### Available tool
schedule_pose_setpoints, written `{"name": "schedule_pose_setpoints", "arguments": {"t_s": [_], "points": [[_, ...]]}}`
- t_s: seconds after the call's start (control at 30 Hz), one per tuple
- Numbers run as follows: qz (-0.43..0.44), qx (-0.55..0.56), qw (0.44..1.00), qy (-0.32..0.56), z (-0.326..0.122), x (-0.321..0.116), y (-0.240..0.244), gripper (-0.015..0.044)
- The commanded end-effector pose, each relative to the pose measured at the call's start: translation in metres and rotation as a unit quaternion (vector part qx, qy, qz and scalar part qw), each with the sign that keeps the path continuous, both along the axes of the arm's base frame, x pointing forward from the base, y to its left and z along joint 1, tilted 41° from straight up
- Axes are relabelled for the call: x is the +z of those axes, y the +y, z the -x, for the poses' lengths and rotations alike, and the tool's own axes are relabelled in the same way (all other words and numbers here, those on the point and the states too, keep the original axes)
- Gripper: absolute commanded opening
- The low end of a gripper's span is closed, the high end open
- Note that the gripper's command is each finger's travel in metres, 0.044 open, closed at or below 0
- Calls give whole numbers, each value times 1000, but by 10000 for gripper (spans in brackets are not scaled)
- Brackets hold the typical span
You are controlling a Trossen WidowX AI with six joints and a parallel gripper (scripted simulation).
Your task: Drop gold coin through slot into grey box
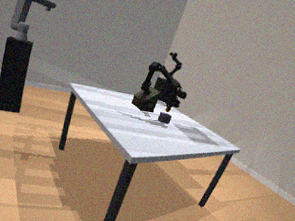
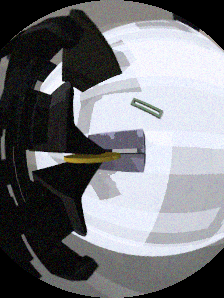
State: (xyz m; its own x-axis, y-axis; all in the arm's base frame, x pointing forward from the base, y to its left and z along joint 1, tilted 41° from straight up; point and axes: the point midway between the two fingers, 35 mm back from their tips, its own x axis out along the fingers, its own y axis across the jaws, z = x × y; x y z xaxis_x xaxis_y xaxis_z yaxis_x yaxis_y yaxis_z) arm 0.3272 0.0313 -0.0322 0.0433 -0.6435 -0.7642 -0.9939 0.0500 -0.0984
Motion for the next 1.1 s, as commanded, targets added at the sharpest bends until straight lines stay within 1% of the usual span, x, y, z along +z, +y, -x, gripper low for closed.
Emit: {"name": "schedule_pose_setpoints", "arguments": {"t_s": [0.0,1.07], "points": [[1,0,1000,1,1,-1,0,0],[1,3,1000,3,0,-13,-11,0]]}}
